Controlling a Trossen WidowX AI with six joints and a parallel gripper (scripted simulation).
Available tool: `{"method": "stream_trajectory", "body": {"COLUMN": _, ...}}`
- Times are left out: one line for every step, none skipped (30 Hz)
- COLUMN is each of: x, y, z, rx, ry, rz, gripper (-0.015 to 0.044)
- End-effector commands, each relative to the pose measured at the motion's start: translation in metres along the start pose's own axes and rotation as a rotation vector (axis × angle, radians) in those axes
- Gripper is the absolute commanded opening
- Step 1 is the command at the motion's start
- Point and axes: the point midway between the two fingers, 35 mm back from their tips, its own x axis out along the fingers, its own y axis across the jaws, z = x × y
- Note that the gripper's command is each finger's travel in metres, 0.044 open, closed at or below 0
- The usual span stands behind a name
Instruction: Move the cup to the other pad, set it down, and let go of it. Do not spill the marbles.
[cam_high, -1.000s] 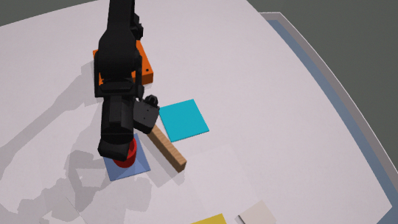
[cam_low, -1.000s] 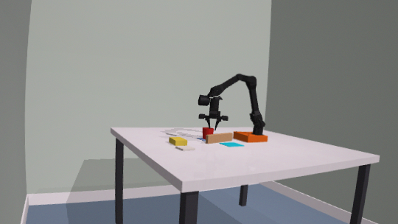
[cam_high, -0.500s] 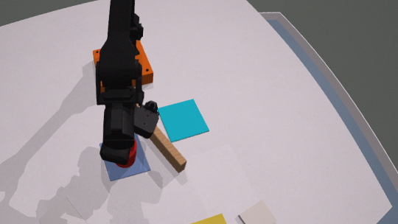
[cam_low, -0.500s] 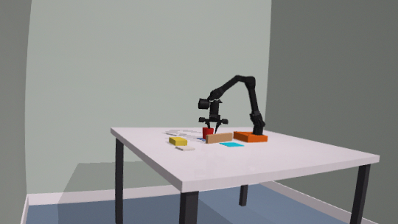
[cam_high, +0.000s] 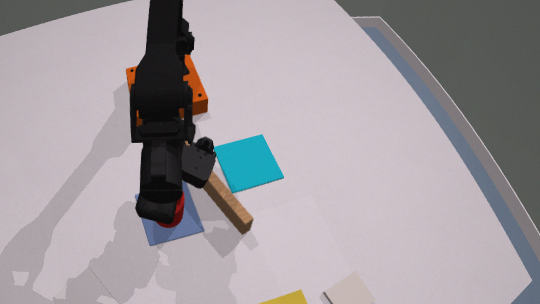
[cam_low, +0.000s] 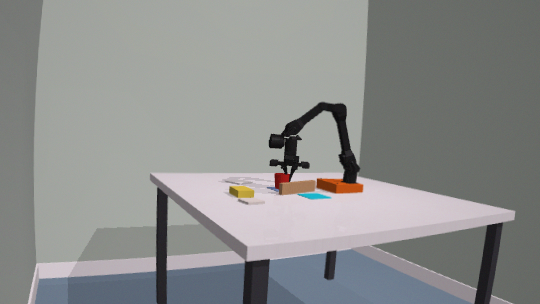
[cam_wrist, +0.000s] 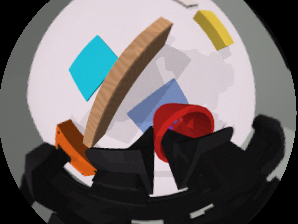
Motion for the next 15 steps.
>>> {"method": "stream_trajectory", "body": {"x": 0.0, "y": 0.0, "z": 0.0, "rx": 0.0, "ry": 0.0, "rz": 0.0, "gripper": 0.0002}}
{"method": "stream_trajectory", "body": {"x": 0.0, "y": 0.0, "z": 0.0, "rx": 0.0, "ry": 0.0, "rz": 0.0, "gripper": 0.0}}
{"method": "stream_trajectory", "body": {"x": 0.0, "y": 0.0, "z": 0.0, "rx": 0.0, "ry": 0.0, "rz": 0.0, "gripper": 0.0}}
{"method": "stream_trajectory", "body": {"x": -0.001, "y": 0.0, "z": 0.0, "rx": 0.0, "ry": 0.0, "rz": 0.0, "gripper": 0.0}}
{"method": "stream_trajectory", "body": {"x": -0.002, "y": 0.0, "z": 0.0, "rx": 0.0, "ry": 0.0, "rz": 0.0, "gripper": 0.0}}
{"method": "stream_trajectory", "body": {"x": -0.003, "y": 0.0, "z": 0.0, "rx": 0.0, "ry": 0.0, "rz": 0.0, "gripper": 0.0}}
{"method": "stream_trajectory", "body": {"x": -0.006, "y": -0.001, "z": 0.0, "rx": 0.0, "ry": 0.0, "rz": 0.0, "gripper": 0.0}}
{"method": "stream_trajectory", "body": {"x": -0.008, "y": -0.001, "z": 0.0, "rx": 0.0, "ry": 0.0, "rz": 0.001, "gripper": 0.0}}
{"method": "stream_trajectory", "body": {"x": -0.012, "y": -0.001, "z": 0.0, "rx": 0.0, "ry": -0.001, "rz": 0.001, "gripper": 0.0}}
{"method": "stream_trajectory", "body": {"x": -0.015, "y": -0.002, "z": 0.0, "rx": 0.0, "ry": -0.001, "rz": 0.001, "gripper": 0.0}}
{"method": "stream_trajectory", "body": {"x": -0.019, "y": -0.002, "z": 0.0, "rx": 0.0, "ry": -0.001, "rz": 0.001, "gripper": 0.0}}
{"method": "stream_trajectory", "body": {"x": -0.022, "y": -0.002, "z": 0.0, "rx": 0.0, "ry": -0.001, "rz": 0.001, "gripper": 0.0}}
{"method": "stream_trajectory", "body": {"x": -0.026, "y": -0.002, "z": 0.0, "rx": 0.0, "ry": -0.001, "rz": 0.002, "gripper": 0.0}}
{"method": "stream_trajectory", "body": {"x": -0.03, "y": -0.002, "z": 0.0, "rx": 0.0, "ry": -0.001, "rz": 0.002, "gripper": 0.0}}
{"method": "stream_trajectory", "body": {"x": -0.034, "y": -0.002, "z": 0.0, "rx": 0.0, "ry": -0.002, "rz": 0.002, "gripper": 0.0}}
